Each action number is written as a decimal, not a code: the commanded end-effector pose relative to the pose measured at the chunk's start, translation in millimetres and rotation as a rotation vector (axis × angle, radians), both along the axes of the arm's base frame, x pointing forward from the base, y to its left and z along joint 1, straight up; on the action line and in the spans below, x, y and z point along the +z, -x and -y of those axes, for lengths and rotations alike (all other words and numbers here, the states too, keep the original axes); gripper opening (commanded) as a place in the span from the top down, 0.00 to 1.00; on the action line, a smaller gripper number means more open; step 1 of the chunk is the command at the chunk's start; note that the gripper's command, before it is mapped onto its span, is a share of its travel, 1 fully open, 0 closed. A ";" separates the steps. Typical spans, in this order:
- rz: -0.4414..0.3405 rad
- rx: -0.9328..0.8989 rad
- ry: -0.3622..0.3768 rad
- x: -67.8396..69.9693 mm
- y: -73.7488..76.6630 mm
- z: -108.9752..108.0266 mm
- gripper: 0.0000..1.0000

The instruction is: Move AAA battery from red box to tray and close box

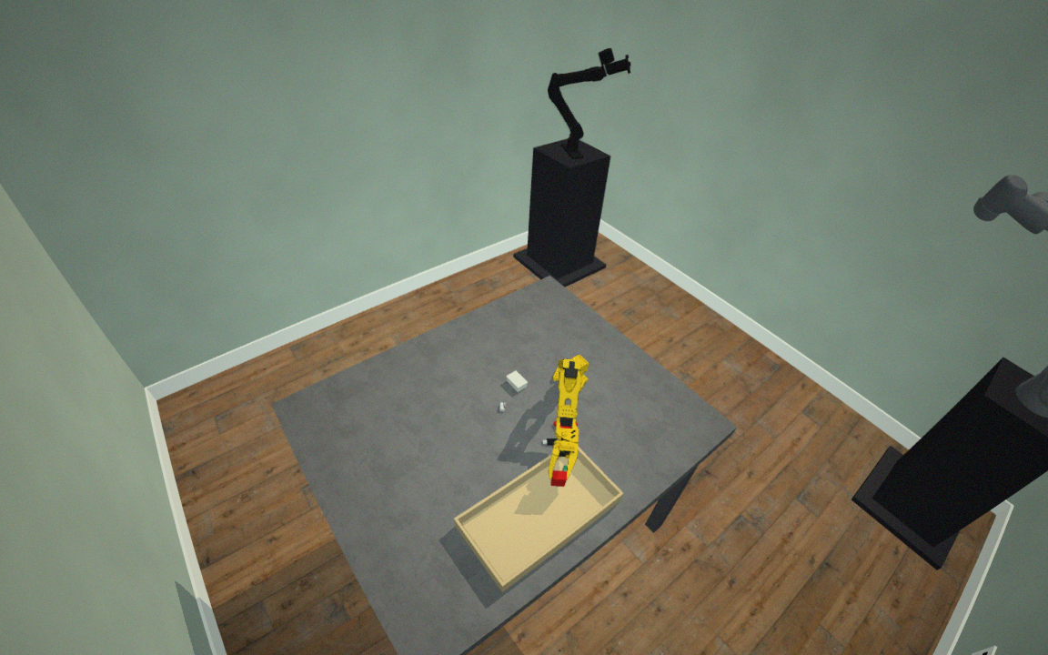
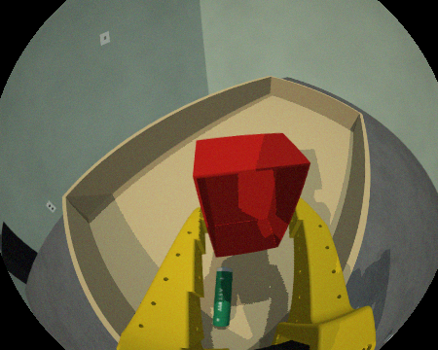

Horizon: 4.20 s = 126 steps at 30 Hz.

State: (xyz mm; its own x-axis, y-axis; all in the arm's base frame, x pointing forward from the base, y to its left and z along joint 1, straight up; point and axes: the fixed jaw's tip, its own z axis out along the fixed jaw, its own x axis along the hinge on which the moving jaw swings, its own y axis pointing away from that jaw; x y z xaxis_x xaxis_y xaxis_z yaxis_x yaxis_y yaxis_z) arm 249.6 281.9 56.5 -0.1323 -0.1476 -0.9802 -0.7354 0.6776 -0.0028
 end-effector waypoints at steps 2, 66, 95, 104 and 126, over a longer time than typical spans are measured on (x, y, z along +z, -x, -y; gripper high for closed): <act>0.018 -0.007 -0.032 14.6 -4.0 -1.1 0.79; 0.003 -0.003 -0.031 35.3 -4.8 -5.4 0.79; -0.011 0.004 -0.044 72.8 -2.5 -8.8 0.79; -0.015 0.006 -0.047 84.8 -0.7 -8.7 0.79; -0.026 0.012 -0.058 117.0 6.5 -5.6 0.79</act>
